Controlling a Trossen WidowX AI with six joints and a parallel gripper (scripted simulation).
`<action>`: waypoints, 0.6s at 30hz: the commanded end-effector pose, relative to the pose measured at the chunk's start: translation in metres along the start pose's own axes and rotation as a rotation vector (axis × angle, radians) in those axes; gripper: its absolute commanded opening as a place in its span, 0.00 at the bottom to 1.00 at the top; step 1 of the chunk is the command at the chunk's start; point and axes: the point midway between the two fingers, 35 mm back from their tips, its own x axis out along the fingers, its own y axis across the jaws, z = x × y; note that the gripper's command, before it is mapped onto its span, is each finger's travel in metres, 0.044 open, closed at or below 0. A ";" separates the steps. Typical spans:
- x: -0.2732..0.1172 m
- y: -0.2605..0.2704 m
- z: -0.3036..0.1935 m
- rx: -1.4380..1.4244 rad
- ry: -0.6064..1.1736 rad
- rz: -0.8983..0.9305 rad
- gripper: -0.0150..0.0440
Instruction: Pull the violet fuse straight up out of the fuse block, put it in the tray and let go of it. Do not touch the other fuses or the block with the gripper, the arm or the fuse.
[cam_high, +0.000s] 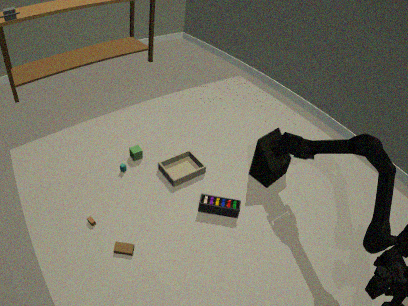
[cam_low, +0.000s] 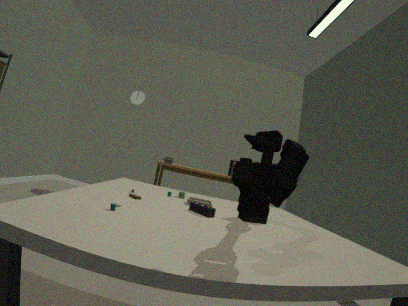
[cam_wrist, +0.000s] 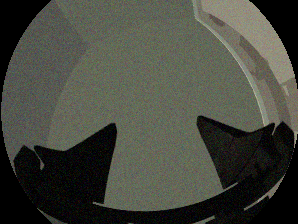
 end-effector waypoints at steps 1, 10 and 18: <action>0.001 -0.001 0.002 -0.016 -0.001 -0.005 0.89; 0.018 -0.053 0.113 -0.786 -0.026 -0.293 0.49; -0.009 -0.090 0.243 -1.314 0.055 -0.702 0.36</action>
